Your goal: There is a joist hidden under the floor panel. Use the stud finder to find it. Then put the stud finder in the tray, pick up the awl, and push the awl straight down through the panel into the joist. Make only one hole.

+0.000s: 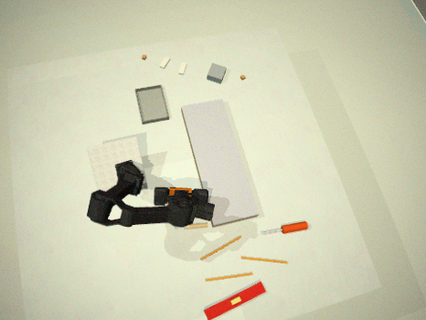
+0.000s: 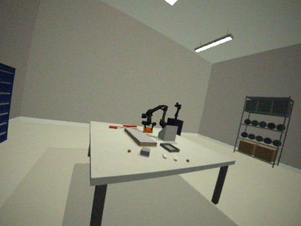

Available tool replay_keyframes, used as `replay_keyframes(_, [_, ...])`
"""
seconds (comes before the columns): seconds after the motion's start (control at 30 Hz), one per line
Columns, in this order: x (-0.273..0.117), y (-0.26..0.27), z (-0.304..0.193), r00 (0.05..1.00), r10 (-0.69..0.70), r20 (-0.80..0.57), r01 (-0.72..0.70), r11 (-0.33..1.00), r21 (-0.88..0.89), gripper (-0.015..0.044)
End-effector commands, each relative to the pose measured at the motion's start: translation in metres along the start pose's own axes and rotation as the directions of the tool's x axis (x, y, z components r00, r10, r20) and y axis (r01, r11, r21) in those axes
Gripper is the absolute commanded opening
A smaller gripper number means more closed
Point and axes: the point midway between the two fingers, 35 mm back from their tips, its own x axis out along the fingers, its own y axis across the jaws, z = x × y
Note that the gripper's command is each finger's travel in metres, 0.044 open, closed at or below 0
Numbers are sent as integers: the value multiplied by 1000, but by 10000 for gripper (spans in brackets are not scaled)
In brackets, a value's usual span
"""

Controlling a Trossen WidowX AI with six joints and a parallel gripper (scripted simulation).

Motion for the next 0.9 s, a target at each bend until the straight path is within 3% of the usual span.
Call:
replay_keyframes(0.0, [-2, 2, 0, 1000, 9, -21, -9, 1000, -5, 0])
replay_keyframes(0.87, [-2, 2, 3, 989, 3, -150, -5, 1000, -11, 0])
